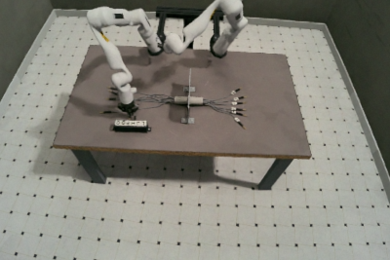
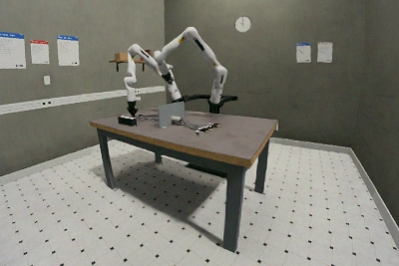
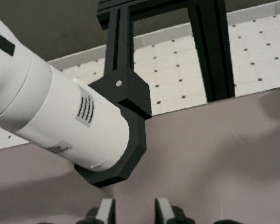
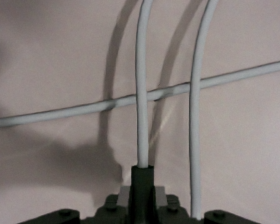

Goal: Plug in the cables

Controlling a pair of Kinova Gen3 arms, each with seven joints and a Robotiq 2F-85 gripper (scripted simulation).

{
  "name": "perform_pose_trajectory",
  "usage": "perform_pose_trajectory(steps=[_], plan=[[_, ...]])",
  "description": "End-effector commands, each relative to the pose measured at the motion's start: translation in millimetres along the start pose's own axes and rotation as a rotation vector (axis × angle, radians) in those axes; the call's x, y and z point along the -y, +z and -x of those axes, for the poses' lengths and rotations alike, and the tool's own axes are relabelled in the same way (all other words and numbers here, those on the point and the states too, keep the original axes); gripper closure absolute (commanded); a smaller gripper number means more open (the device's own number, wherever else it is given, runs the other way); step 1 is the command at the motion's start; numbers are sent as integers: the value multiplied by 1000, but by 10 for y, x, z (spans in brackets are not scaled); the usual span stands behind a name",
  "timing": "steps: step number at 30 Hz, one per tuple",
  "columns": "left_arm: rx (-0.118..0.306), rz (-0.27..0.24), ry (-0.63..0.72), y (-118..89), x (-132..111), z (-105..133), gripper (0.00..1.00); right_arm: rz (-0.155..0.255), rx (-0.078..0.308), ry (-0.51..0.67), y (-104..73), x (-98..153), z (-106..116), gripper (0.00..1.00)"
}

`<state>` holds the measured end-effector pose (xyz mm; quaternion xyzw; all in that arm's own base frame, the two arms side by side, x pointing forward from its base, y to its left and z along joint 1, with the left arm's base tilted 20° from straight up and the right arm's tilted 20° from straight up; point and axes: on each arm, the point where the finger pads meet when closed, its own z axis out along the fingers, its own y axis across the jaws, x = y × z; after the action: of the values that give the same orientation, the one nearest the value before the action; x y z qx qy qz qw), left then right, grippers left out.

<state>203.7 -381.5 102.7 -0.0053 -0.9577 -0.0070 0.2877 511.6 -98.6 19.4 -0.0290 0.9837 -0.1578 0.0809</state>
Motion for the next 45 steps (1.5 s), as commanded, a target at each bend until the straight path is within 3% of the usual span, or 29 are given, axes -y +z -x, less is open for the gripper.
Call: perform_pose_trajectory(steps=[1,45], plan=[[1,-1,1,-6,6,-5,687,0,1,0,-6,0,20,867],[1,-1,1,-6,6,-5,687,0,3,0,-6,0,138,867]])
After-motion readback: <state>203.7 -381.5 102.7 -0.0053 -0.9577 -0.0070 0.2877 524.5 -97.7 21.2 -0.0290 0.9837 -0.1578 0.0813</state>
